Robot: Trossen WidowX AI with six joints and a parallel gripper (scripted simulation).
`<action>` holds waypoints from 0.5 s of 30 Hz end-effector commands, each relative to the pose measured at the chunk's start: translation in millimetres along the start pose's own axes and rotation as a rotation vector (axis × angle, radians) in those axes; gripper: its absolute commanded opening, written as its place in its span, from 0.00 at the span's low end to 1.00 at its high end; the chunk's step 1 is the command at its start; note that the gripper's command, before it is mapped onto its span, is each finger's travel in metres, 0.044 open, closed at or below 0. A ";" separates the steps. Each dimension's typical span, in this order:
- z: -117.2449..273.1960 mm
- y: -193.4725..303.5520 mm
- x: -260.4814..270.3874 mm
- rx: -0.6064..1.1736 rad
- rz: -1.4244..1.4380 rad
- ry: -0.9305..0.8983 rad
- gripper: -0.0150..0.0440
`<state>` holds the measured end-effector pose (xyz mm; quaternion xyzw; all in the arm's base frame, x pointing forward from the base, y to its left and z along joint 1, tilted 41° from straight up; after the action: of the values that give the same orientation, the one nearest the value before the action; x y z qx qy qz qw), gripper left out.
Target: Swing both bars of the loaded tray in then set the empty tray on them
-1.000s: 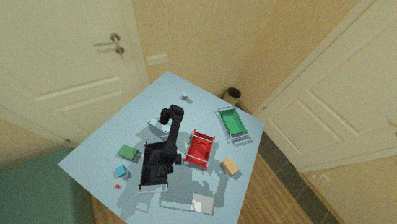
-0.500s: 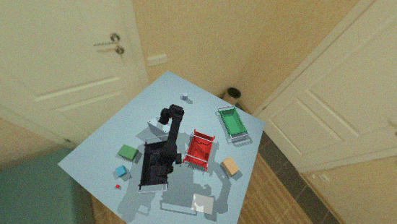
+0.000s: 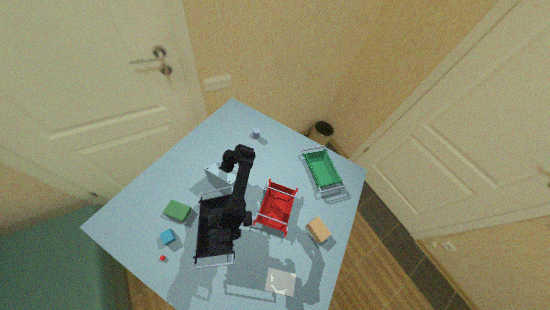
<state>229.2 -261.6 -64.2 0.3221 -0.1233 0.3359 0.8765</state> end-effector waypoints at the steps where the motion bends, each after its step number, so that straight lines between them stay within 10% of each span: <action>1: 7.7 0.4 6.4 -0.017 0.063 0.017 0.25; 15: 10.4 4.2 29.1 -0.019 0.303 0.023 0.25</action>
<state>244.3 -248.3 -51.1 0.3038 -0.1574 0.4457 0.8272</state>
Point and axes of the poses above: the point midway between the two fingers, 35 mm back from their tips, its own z axis back along the fingers, its own x axis across the jaws, y = z × x, the point moved 2 cm from there along z, back along the fingers, and after that the axes turned 5 degrees about z, right-handed, at the moved point
